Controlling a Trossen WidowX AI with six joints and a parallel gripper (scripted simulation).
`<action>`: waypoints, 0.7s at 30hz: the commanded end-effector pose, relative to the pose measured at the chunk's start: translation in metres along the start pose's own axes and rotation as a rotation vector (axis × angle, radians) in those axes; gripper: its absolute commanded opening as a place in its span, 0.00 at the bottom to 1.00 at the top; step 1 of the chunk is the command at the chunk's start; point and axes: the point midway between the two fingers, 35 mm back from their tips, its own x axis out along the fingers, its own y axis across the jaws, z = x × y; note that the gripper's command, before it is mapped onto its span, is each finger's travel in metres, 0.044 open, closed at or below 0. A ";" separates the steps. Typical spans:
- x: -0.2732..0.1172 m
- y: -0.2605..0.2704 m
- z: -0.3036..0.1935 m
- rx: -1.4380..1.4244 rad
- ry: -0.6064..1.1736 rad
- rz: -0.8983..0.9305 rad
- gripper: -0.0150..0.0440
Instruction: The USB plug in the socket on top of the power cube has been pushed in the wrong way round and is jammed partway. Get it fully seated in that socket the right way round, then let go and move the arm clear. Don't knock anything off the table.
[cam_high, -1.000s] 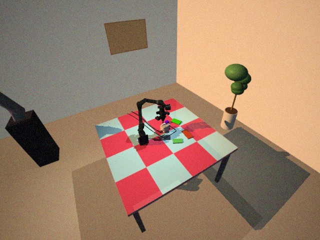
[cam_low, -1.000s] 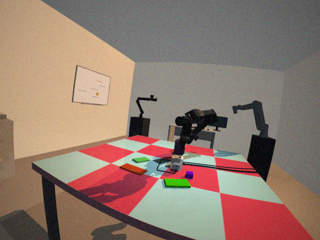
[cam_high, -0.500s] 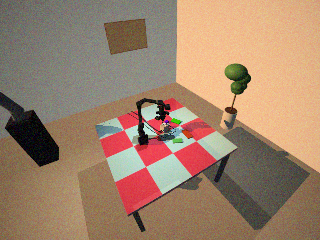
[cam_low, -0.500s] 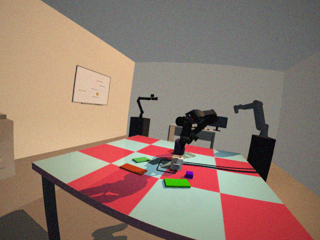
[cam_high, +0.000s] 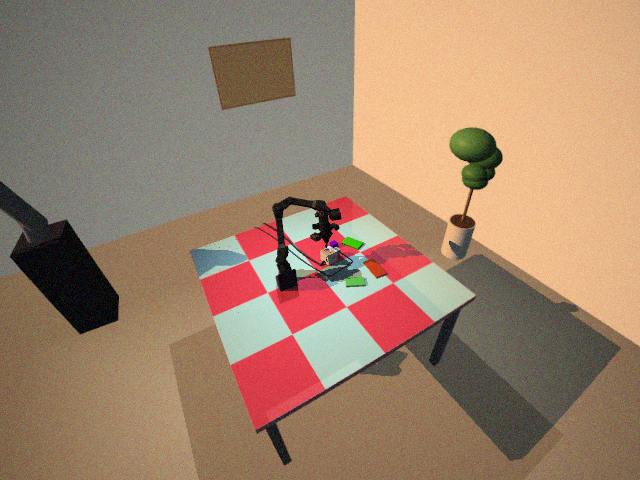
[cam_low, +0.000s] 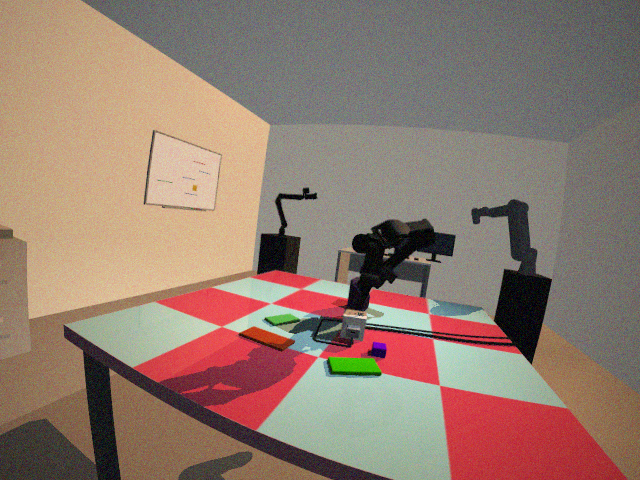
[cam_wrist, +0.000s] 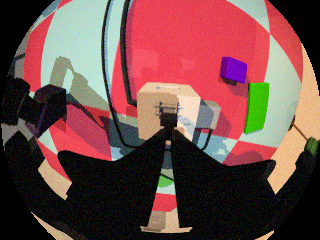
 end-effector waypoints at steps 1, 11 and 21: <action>0.001 0.000 0.000 0.002 0.008 0.002 0.25; 0.002 0.000 -0.001 0.001 0.020 0.002 0.25; 0.003 0.001 -0.002 0.000 0.032 0.002 0.25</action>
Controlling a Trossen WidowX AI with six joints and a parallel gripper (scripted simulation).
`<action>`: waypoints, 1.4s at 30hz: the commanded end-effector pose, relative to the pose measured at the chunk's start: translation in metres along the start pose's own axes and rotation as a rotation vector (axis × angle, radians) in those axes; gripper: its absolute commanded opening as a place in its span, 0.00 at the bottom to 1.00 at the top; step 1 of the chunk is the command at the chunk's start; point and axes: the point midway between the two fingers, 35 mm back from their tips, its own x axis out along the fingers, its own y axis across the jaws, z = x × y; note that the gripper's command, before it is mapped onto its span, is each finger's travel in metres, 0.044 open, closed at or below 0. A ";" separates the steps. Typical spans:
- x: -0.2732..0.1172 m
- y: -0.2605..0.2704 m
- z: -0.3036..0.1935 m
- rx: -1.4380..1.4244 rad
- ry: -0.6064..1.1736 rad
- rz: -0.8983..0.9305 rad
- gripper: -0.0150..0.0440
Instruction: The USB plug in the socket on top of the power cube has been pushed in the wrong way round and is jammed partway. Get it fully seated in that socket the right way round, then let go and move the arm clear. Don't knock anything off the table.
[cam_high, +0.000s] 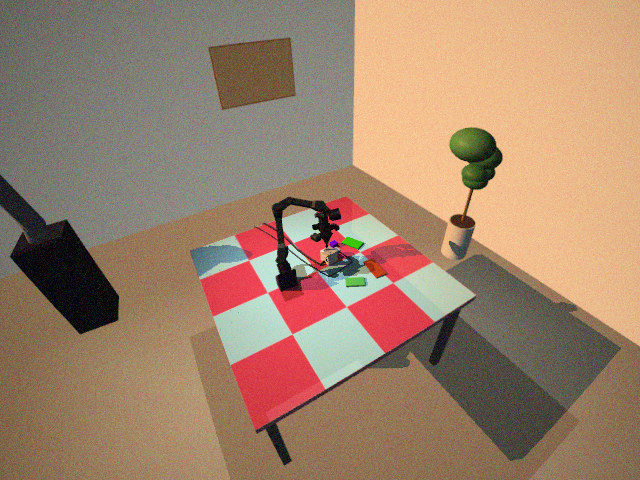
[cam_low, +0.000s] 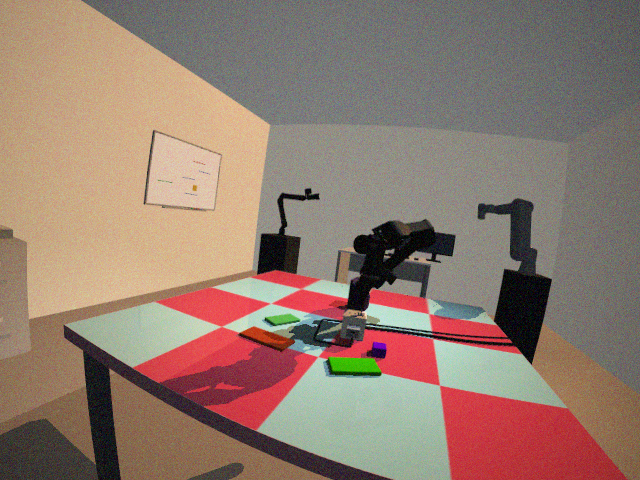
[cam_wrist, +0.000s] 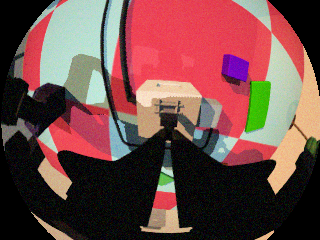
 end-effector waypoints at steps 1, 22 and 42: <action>0.001 0.000 0.000 0.002 0.008 0.001 0.25; 0.003 0.000 -0.001 0.001 0.018 0.001 0.25; 0.006 0.000 0.000 0.001 0.018 0.001 0.25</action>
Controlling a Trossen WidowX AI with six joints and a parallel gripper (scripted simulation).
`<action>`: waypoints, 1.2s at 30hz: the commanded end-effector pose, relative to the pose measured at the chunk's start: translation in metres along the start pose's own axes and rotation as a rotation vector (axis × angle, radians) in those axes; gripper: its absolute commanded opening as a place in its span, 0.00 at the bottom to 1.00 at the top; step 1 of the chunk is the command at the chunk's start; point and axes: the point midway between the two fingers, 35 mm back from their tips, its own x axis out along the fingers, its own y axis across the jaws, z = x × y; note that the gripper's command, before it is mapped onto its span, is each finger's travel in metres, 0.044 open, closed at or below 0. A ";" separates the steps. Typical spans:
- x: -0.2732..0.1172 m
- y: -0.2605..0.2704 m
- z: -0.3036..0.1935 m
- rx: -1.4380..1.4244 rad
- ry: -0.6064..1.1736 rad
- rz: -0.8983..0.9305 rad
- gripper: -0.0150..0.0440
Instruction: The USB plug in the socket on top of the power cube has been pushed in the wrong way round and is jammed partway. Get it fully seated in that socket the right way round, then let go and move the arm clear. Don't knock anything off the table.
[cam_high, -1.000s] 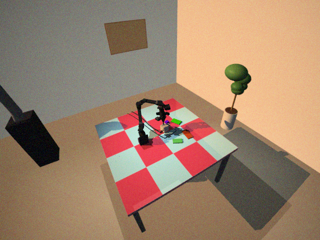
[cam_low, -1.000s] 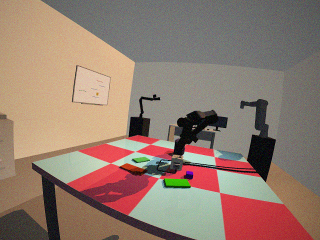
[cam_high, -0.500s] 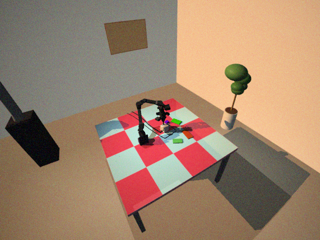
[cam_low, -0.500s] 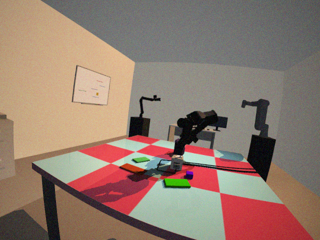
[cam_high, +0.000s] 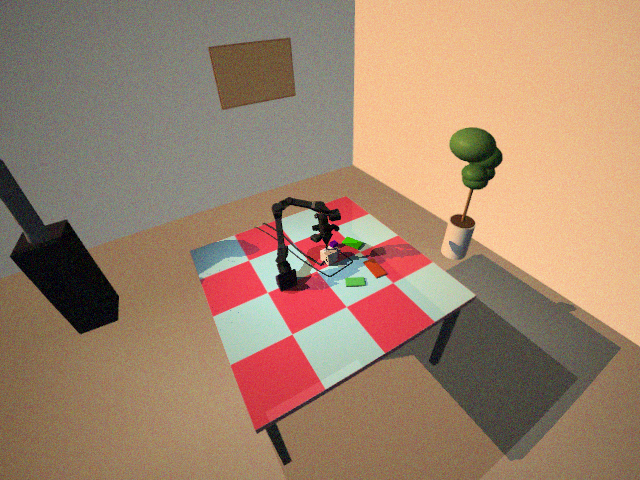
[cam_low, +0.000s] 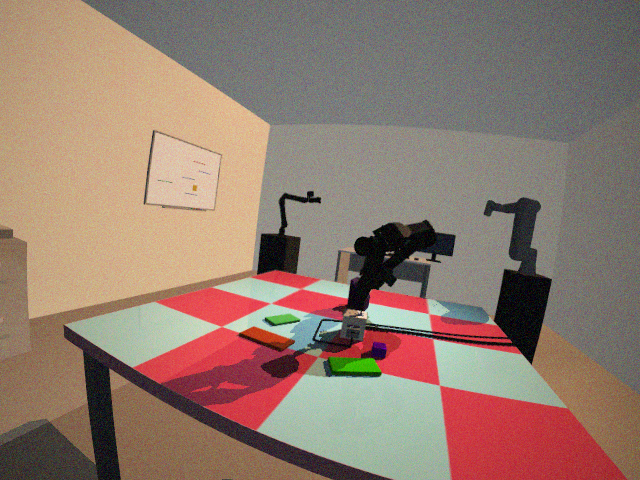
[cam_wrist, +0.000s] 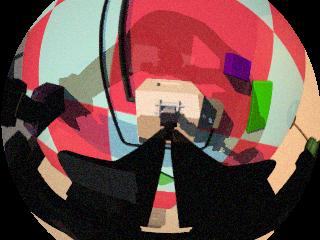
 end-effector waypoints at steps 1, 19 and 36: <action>0.001 0.000 0.000 0.002 0.003 0.000 0.25; 0.003 0.000 0.000 0.002 0.003 0.000 0.25; 0.005 0.000 0.000 0.002 0.003 0.000 0.25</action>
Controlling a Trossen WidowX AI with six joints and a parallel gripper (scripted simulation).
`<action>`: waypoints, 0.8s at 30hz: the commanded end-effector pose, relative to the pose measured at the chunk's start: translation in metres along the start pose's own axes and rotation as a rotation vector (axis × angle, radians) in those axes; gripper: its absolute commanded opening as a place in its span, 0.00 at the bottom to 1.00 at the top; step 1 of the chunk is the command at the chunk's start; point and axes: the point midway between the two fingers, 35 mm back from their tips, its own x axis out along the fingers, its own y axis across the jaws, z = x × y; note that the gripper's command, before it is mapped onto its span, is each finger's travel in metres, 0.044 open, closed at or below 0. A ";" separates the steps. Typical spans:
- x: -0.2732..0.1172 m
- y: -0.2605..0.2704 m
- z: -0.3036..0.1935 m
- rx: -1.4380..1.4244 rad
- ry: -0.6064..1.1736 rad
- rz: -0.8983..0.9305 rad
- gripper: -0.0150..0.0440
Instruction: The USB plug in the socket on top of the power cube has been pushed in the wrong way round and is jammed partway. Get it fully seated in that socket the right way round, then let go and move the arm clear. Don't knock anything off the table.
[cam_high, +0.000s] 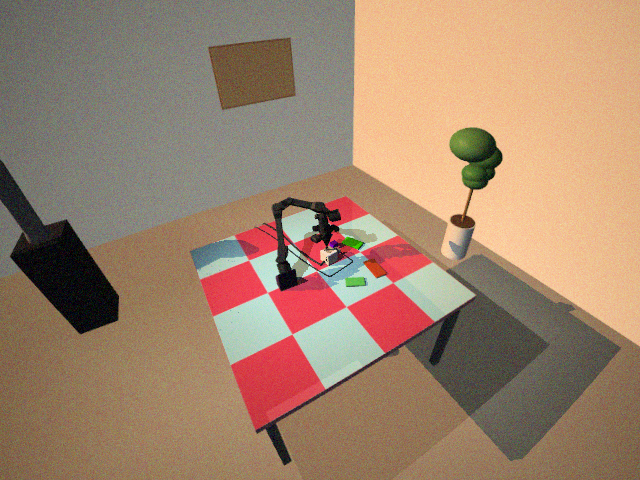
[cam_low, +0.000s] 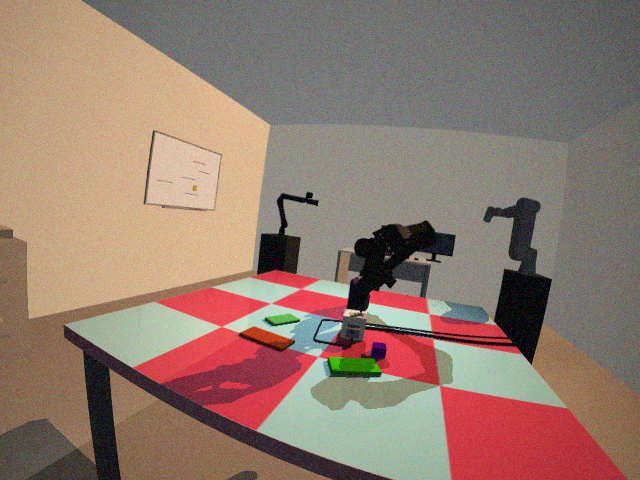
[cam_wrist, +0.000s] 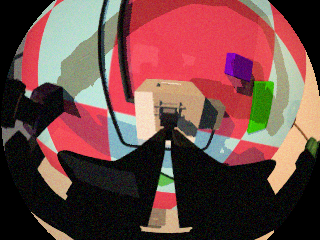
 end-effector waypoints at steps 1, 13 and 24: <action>0.001 0.000 0.000 0.002 0.002 0.000 0.25; 0.002 0.000 0.000 0.002 0.002 0.000 0.25; 0.003 0.000 0.000 0.002 0.002 0.000 0.25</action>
